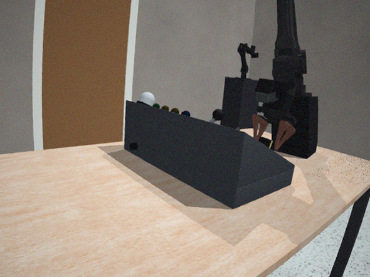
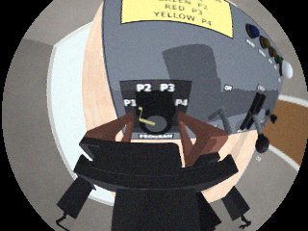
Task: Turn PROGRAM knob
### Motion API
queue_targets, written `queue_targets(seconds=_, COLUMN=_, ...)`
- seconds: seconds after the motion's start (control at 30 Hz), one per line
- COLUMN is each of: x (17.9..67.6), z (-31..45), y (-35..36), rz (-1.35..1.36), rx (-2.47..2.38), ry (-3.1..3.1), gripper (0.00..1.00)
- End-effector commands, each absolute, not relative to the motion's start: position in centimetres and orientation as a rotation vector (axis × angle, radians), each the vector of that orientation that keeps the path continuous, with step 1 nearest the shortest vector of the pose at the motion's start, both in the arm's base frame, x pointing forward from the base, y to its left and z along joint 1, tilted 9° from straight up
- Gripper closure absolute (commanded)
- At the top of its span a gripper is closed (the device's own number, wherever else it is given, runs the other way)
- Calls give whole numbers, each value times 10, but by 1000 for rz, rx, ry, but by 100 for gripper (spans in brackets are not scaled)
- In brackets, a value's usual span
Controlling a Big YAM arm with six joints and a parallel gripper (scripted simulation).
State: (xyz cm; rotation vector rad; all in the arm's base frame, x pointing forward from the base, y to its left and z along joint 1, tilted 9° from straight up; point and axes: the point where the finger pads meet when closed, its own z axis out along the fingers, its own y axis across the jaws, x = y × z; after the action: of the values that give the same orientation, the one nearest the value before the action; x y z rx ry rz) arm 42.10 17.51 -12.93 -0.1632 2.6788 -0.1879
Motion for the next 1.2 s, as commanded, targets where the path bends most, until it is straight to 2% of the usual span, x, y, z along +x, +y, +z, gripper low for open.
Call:
queue_targets(seconds=0.0, x=440, z=-123, y=183, rz=-163, rx=-161, ry=2645, gripper=30)
queue_targets(seconds=1.0, x=440, z=-123, y=183, rz=-163, rx=-161, ry=2645, gripper=30)
queue_targets(seconds=1.03, x=440, z=-123, y=183, rz=-163, rx=-161, ry=2645, gripper=100)
queue_targets(seconds=1.17, x=438, z=-123, y=184, rz=-165, rx=-165, ry=2647, gripper=100)
